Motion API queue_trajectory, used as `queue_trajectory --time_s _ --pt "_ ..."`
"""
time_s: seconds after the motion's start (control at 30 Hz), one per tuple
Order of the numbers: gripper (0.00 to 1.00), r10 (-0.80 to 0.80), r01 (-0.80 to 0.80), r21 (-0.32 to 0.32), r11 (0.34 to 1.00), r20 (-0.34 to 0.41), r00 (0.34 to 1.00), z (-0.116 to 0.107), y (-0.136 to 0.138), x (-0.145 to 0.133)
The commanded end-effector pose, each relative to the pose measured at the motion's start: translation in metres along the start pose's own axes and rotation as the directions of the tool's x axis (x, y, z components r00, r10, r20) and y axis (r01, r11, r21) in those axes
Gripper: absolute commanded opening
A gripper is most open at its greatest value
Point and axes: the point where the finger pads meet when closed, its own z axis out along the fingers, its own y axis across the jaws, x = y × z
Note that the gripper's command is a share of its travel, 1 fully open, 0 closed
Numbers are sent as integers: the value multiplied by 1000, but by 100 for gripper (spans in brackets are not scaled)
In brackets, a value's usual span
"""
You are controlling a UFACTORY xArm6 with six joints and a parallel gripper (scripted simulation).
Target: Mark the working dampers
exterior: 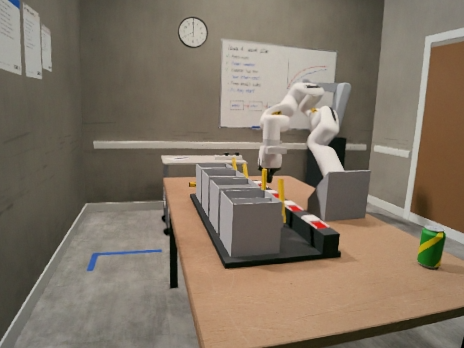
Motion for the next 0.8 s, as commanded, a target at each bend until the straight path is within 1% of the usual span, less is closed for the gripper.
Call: queue_trajectory --time_s 0.0,0.77 --pt "0 1 -1 -2 1000 -1 1000 0 1 0" --pt "0 1 -1 -2 1000 -1 1000 13 1 0"
